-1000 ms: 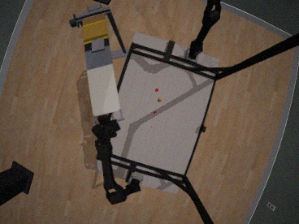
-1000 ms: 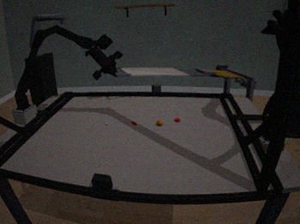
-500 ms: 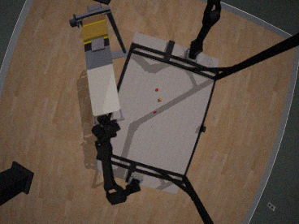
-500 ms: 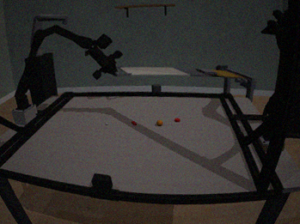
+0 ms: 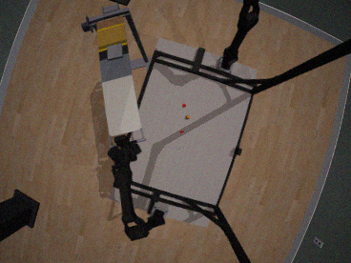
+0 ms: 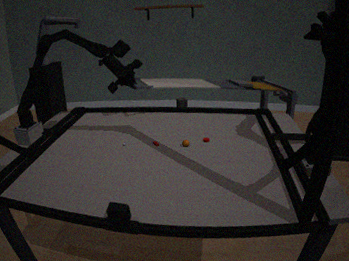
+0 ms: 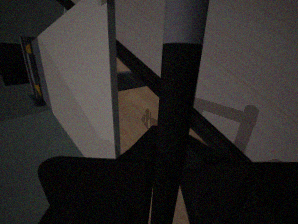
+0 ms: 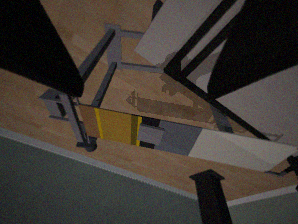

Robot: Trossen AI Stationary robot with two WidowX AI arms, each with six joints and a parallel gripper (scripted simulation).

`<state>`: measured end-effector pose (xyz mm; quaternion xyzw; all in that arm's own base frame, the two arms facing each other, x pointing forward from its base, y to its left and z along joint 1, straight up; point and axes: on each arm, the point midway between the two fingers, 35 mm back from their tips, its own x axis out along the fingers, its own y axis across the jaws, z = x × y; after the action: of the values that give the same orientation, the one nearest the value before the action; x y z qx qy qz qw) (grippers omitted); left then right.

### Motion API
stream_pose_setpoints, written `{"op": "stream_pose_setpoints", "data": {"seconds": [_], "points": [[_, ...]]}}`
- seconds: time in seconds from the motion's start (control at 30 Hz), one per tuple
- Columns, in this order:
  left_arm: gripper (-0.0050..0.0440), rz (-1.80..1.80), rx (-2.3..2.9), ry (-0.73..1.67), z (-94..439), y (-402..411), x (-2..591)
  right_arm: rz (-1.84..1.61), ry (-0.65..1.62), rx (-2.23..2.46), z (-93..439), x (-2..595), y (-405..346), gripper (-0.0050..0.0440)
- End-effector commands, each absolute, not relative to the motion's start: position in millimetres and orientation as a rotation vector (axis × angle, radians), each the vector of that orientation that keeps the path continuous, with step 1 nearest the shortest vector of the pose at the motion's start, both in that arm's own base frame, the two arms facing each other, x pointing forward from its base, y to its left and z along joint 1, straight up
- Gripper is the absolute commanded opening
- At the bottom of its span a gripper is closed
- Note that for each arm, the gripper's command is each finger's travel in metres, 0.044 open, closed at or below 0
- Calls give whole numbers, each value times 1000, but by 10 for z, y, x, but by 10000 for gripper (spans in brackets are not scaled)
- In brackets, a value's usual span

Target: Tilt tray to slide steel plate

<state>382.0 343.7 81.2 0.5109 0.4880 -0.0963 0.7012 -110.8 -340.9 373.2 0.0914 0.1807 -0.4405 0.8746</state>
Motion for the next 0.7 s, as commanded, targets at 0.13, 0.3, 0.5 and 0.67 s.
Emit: {"op": "stream_pose_setpoints", "data": {"seconds": [0.13,0.3,0.5,0.67], "points": [[0,-196,1148,1077,913,3452,3828,-918,376,189,3733,-1105,-3407,440],[0,-192,1151,1073,952,3455,3832,-918,376,189,3733,-1105,-3407,440],[0,-189,1153,1071,983,3457,3836,-918,376,189,3733,-1105,-3407,440],[0,-188,1154,1070,1022,3461,3840,-918,376,189,3733,-1105,-3407,440]]}}
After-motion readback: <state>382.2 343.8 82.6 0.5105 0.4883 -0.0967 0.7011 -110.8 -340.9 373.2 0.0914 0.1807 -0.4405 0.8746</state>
